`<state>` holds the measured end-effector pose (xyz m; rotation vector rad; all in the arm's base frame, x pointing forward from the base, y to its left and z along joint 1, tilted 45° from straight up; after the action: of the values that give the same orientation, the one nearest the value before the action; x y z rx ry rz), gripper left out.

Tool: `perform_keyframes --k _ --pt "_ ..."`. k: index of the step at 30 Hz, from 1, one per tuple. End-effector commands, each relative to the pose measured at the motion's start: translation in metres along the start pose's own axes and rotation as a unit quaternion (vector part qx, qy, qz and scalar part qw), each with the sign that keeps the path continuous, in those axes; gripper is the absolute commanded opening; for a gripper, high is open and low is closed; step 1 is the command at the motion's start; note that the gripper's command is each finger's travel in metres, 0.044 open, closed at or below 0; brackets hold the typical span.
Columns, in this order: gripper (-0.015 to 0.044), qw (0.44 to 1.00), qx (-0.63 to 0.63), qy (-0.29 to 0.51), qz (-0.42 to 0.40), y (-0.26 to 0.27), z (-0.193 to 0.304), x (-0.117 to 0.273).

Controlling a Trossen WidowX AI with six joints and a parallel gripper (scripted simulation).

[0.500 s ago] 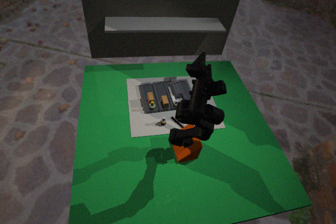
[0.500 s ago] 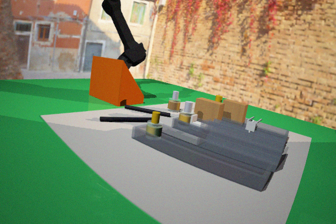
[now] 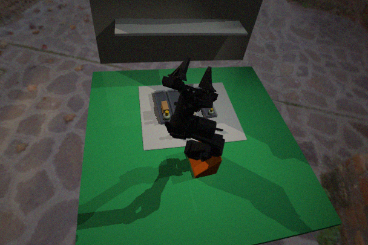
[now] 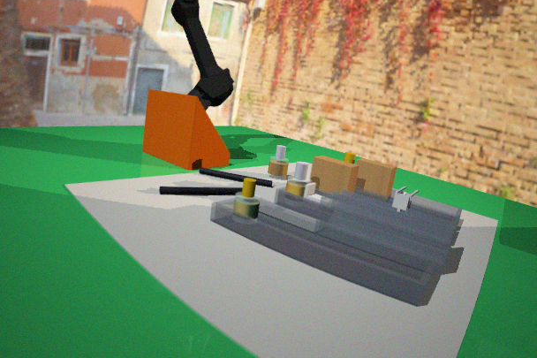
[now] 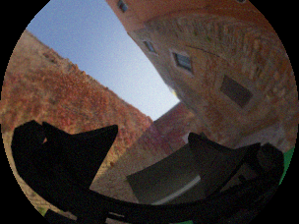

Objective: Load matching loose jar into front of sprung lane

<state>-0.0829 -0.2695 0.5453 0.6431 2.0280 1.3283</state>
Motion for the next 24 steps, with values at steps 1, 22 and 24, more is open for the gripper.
perform_keyframes --k 1,22,24 --pt "0.044 0.997 0.056 -0.046 -0.032 0.028 0.012 0.014" --pt "0.044 0.797 0.507 -0.163 -0.287 0.166 0.218 0.076" --pt "0.044 0.766 0.543 -0.154 -0.307 0.168 0.243 0.076"
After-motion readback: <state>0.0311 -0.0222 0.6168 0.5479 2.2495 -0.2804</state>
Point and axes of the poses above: the point midway between the two fingers, 35 mm back from their tips, its own x axis back along the fingers, its own y axis across the jaws, z = x × y, the point moved 9 cm from there along x, back along the fingers, and after that the axes turned 15 degrees about x, right-handed, at the moved point
